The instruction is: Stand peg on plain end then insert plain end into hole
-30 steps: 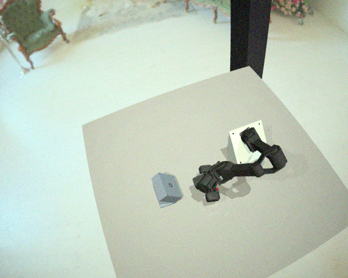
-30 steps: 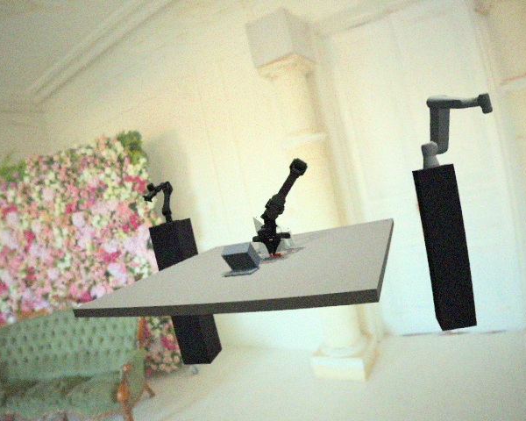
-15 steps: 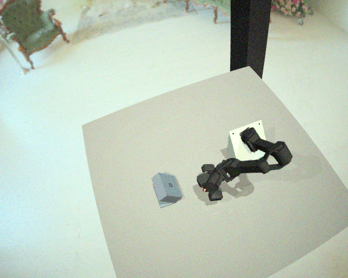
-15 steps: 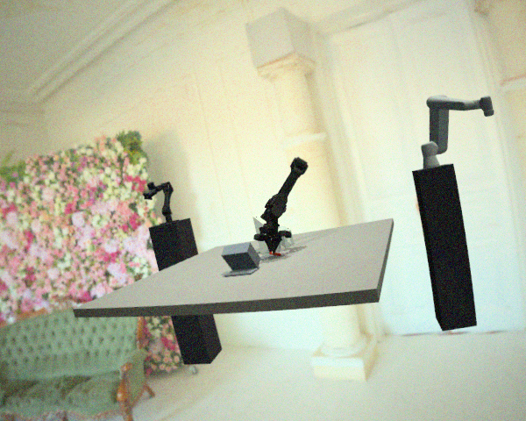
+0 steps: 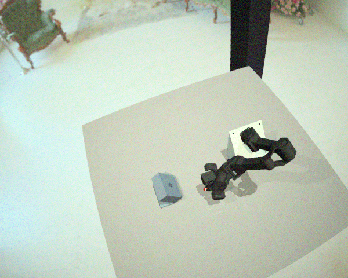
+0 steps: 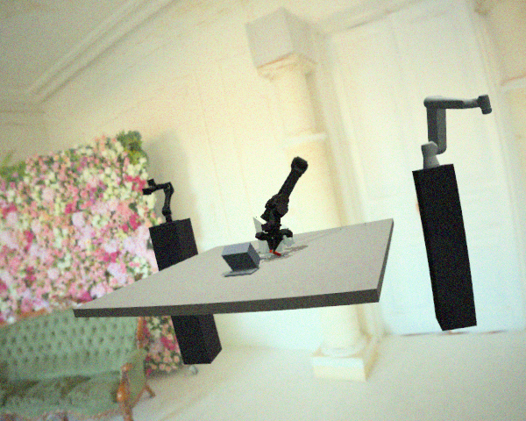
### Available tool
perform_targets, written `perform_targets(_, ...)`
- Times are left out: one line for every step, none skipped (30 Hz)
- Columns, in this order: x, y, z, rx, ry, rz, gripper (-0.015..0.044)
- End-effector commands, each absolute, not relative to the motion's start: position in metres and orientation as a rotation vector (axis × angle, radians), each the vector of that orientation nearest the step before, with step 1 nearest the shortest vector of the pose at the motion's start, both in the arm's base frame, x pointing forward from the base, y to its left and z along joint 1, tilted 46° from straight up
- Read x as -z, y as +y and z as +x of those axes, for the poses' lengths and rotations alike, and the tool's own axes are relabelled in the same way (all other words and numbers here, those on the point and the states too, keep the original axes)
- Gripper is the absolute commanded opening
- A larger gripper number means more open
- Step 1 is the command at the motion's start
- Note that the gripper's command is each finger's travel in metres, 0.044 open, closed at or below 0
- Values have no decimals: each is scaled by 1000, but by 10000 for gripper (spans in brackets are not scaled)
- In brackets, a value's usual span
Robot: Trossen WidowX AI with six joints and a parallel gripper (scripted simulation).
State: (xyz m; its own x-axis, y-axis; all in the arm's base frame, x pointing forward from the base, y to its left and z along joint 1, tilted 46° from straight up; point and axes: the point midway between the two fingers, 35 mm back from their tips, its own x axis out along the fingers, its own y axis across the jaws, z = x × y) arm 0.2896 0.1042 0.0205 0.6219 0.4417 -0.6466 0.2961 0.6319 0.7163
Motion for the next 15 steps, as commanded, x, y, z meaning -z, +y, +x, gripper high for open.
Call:
perform_targets(-23,103,287,-81,889,919,49)
perform_targets(-24,103,287,-77,881,919,49)
perform_targets(-24,103,286,-73,873,919,49)
perform_targets(-24,103,285,-69,865,919,49)
perform_targets(-25,103,285,-65,857,918,49)
perform_targets(-25,103,284,-61,849,918,49)
perform_targets(-25,103,284,-57,841,918,49)
perform_targets(-25,103,283,-53,833,918,49)
perform_targets(-26,103,282,-49,825,917,49)
perform_targets(-26,103,282,-45,817,917,49)
perform_targets(-26,103,281,-41,809,917,49)
perform_targets(-26,103,280,-37,801,916,49)
perform_targets(-26,103,280,-33,793,916,49)
perform_targets(-27,103,279,-29,785,916,49)
perform_targets(-27,103,278,-25,777,915,49)
